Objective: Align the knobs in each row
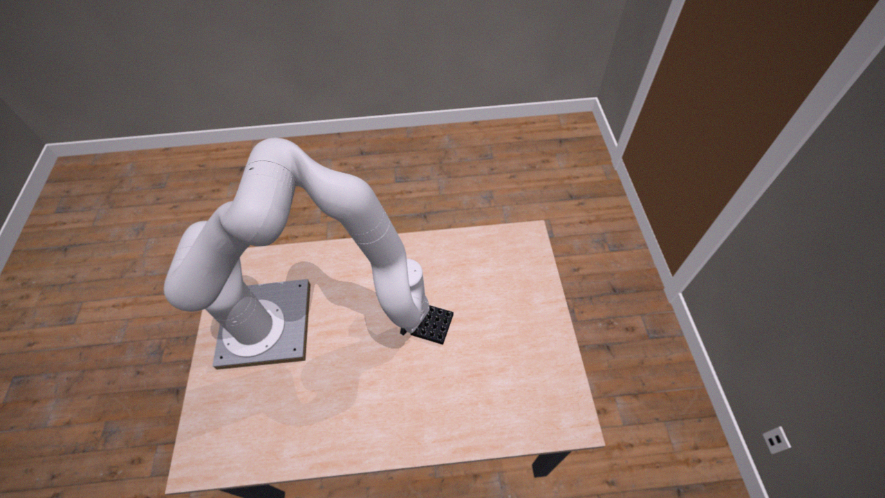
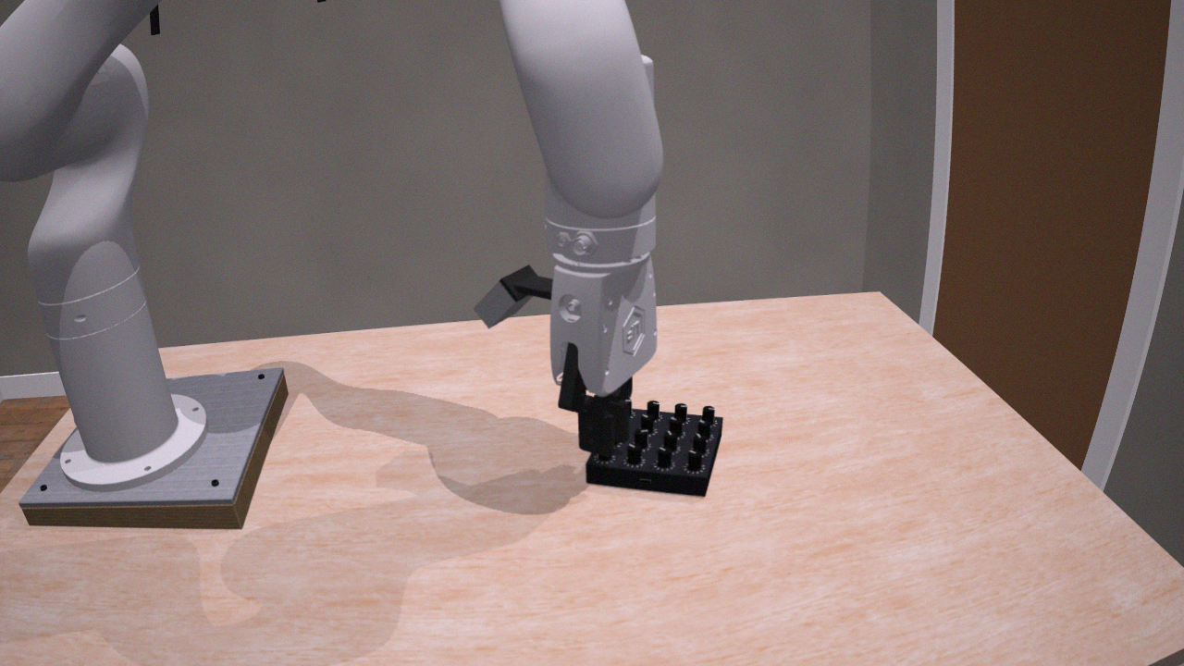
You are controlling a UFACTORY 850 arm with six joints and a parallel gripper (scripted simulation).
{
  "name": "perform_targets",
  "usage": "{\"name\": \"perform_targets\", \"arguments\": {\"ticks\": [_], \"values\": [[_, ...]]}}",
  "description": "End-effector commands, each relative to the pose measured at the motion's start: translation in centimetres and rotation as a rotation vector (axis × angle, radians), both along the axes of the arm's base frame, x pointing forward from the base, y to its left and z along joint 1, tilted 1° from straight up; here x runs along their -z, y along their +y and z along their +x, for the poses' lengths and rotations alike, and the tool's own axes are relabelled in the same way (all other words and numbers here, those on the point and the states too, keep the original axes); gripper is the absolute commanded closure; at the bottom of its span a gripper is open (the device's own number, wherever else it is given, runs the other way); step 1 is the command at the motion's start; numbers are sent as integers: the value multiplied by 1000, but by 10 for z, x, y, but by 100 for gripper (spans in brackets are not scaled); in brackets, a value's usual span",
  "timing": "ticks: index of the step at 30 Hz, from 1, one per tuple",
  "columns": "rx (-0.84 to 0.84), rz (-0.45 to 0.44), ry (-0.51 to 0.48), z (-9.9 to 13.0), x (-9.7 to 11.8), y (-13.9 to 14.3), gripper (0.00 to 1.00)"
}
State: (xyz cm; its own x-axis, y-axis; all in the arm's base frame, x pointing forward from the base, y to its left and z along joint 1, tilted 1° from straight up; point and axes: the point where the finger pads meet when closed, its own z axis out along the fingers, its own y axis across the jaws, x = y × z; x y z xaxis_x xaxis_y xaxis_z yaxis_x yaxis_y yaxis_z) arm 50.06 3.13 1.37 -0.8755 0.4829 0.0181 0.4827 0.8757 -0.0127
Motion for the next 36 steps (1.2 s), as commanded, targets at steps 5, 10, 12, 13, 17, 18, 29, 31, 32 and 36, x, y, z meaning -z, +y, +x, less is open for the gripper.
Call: {"name": "perform_targets", "arguments": {"ticks": [5, 10, 12, 13, 17, 18, 29, 31, 32, 36], "values": [[0, 0, -2, 1, 4, 0, 81], [0, 0, -2, 1, 6, 0, 81], [0, 0, -2, 1, 6, 0, 81], [0, 0, -2, 1, 6, 0, 81], [0, 0, -2, 1, 6, 0, 81], [0, 0, -2, 1, 6, 0, 81], [0, 0, -2, 1, 6, 0, 81], [0, 0, -2, 1, 6, 0, 81], [0, 0, -2, 1, 6, 0, 81], [0, 0, -2, 1, 6, 0, 81]]}}
